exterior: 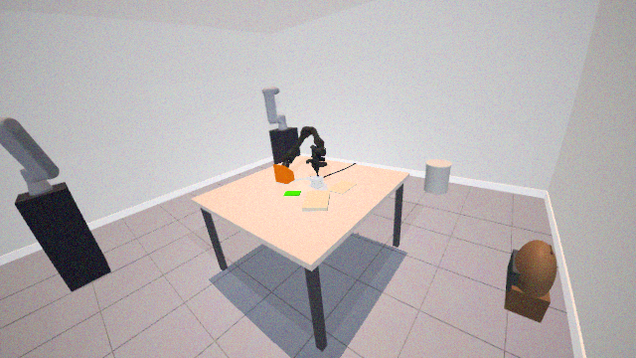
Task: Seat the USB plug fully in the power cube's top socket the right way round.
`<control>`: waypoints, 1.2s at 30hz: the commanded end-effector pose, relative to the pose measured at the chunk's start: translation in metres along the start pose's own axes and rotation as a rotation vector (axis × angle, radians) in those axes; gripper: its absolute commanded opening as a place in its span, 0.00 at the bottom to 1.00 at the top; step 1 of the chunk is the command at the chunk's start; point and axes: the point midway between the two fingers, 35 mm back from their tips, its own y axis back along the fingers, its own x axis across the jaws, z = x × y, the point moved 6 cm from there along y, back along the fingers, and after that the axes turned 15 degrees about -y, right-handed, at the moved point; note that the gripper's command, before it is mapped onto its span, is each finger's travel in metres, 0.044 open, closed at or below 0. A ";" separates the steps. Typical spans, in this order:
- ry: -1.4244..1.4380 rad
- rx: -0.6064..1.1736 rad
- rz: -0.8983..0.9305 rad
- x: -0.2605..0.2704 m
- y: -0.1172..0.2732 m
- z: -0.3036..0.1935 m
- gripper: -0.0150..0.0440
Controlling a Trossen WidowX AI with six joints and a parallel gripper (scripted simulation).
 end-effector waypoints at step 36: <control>0.005 0.001 -0.006 -0.001 0.028 0.000 0.25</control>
